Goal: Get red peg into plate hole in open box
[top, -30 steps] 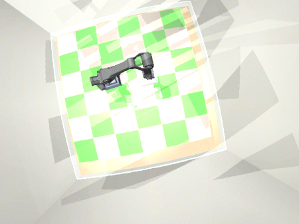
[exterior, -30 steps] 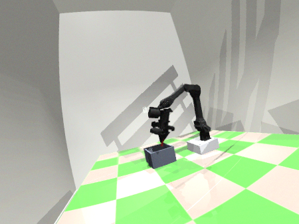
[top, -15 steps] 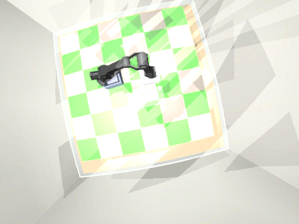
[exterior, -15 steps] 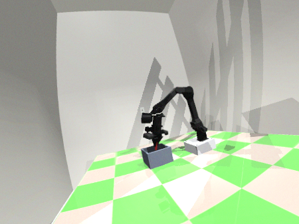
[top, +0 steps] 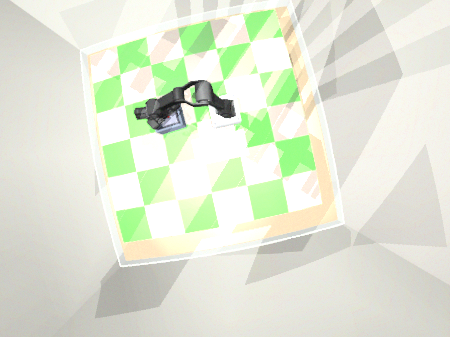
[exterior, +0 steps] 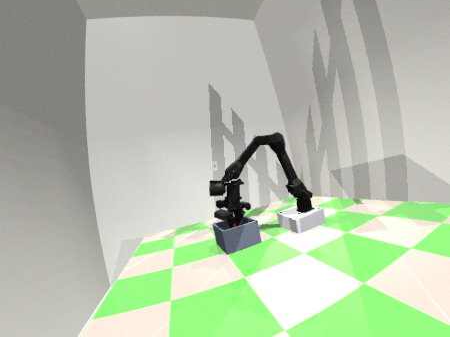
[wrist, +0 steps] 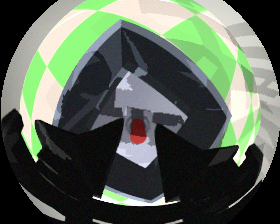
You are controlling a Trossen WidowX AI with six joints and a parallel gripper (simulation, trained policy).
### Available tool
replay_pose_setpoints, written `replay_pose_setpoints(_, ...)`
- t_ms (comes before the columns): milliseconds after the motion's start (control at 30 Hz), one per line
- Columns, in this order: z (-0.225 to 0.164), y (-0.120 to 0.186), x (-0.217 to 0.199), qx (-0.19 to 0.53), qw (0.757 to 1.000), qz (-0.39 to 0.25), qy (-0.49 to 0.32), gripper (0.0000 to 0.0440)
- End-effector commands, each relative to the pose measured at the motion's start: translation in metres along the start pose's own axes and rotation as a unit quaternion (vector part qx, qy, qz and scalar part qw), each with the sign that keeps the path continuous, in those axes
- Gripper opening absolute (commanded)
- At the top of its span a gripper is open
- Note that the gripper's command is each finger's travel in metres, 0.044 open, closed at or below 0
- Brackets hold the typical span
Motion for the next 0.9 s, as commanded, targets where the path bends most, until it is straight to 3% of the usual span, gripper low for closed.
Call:
replay_pose_setpoints(0,0.010,-0.003,0.005,-0.003,1.000,-0.003,0.009,0.0245)
replay_pose_setpoints(300,0.036,-0.002,0.019,-0.021,1.000,0.000,0.021,0.0440)
replay_pose_setpoints(867,0.084,0.011,0.033,-0.084,0.996,0.029,0.005,0.0440)
Point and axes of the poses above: the point midway between the two fingers, 35 mm back from their tips, its own y axis back along the fingers, its own x axis across the jaws, z = x × y, the point moved 4 cm from there along y, back along the fingers, and after that the axes turned 1 degree about -y, right-handed, at the moved point
